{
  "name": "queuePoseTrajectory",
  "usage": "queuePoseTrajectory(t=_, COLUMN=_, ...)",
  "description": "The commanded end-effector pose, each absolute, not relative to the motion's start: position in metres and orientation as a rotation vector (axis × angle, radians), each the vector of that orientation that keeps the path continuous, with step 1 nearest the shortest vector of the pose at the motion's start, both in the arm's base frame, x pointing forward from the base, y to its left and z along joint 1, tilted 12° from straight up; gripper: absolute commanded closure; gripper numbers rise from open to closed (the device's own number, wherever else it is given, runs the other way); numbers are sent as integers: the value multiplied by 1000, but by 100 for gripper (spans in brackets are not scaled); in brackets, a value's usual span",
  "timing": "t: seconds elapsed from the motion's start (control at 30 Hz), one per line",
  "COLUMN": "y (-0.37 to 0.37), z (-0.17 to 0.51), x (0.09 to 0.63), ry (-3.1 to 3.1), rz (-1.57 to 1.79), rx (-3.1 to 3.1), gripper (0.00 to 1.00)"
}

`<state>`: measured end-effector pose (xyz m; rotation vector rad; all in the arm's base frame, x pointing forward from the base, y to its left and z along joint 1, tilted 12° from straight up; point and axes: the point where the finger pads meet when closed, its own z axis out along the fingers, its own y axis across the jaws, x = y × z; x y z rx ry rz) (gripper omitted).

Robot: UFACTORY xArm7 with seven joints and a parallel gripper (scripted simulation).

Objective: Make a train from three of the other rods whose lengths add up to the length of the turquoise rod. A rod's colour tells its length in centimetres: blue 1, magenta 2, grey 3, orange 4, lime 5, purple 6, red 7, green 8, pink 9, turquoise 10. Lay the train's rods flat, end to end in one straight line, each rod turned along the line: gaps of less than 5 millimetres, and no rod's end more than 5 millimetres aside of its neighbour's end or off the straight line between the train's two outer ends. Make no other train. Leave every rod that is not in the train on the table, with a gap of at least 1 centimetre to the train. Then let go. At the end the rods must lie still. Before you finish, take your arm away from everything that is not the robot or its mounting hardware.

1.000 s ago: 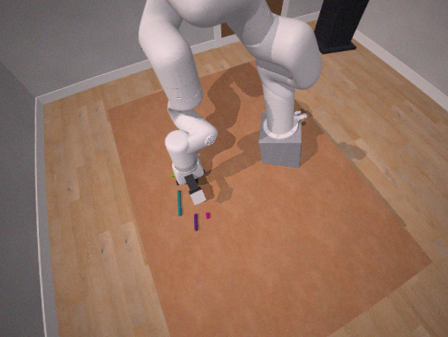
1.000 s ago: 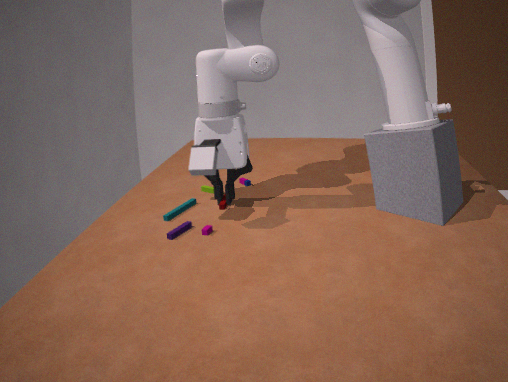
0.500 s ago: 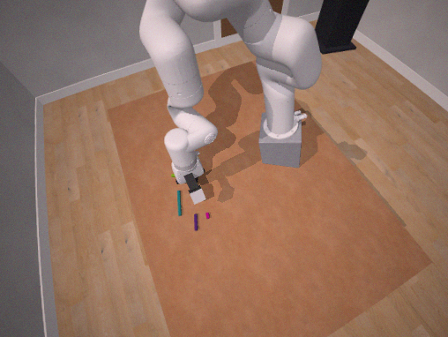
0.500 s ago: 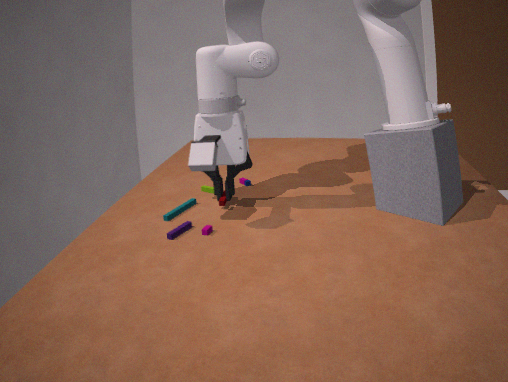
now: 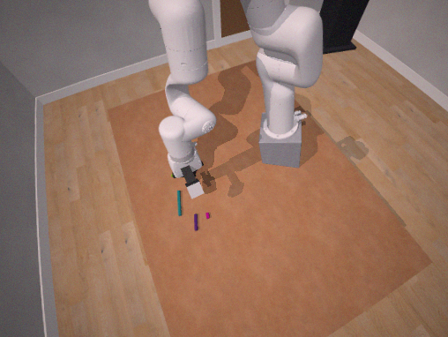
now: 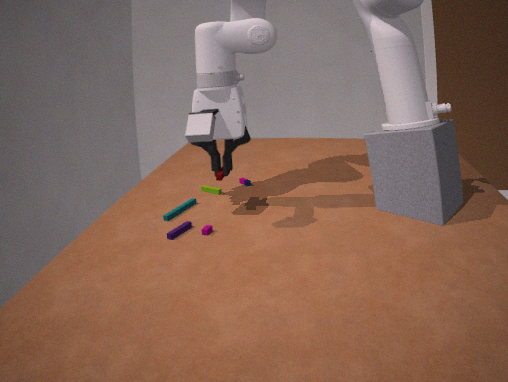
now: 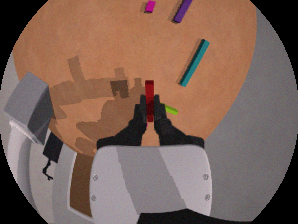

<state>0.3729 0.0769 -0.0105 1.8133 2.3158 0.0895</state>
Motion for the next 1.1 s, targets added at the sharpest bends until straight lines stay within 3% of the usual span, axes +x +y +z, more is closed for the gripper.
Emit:
queuePoseTrajectory(t=0.0, y=79, z=18, x=368, ry=2308, rz=82, rx=1808, gripper=96)
queuePoseTrajectory(t=1.07, y=51, z=36, x=379, ry=2429, rz=57, rx=1642, gripper=96)
